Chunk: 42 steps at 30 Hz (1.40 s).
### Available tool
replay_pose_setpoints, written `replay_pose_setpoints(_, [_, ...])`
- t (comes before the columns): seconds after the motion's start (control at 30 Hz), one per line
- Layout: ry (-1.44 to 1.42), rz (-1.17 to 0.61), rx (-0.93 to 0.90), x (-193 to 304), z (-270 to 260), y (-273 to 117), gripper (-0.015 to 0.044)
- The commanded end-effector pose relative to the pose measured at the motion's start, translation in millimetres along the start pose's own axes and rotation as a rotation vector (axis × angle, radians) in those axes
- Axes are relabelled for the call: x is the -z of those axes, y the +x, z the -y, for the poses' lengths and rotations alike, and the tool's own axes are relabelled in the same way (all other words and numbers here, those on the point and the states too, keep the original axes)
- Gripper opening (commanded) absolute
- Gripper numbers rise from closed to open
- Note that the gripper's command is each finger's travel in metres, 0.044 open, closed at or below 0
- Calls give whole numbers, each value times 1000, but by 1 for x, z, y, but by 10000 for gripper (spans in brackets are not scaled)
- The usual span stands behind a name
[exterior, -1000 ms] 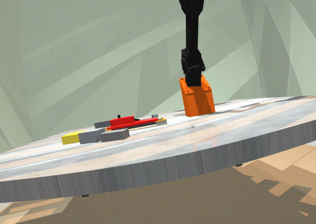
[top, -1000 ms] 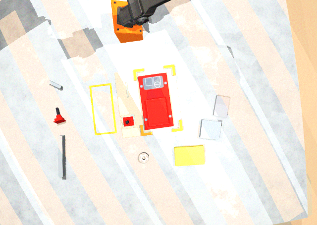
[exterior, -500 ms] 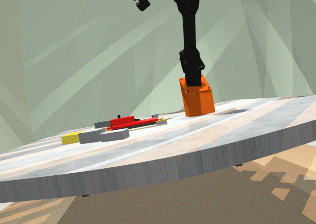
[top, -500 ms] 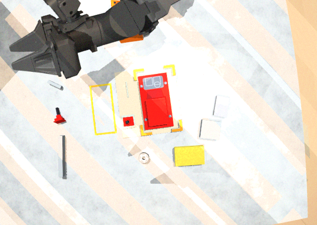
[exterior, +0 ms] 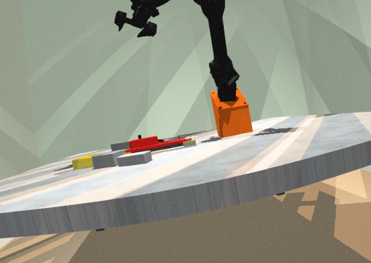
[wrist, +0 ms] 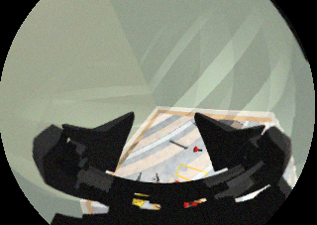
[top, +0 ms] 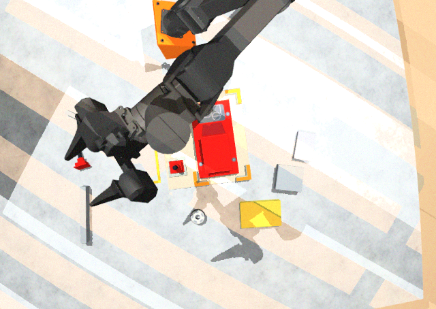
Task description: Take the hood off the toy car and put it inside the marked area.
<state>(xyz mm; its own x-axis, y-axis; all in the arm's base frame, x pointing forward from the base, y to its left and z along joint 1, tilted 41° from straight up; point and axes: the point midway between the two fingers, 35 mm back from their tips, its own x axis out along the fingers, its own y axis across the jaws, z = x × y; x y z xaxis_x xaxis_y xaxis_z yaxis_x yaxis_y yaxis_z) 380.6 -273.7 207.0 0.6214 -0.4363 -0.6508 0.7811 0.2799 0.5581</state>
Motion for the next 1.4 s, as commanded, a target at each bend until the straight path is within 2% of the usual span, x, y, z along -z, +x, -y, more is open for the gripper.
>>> replay_pose_setpoints(0.0, [-163,-179,-21,58,-10,11,440])
replay_pose_setpoints(0.2, [-399,-438,-80,143,-19,12,440])
replay_pose_setpoints(0.4, [-620,-693,-164,227,-19,-3,440])
replay_pose_setpoints(0.6, [-824,-953,-269,304,-10,-32,440])
replay_pose_setpoints(0.87, [-1057,-1321,-453,393,19,-88,440])
replay_pose_setpoints(0.97, [-1106,-1423,-510,412,29,-103,440])
replay_pose_setpoints(1.37, [-1109,-1431,-515,416,30,-104,440])
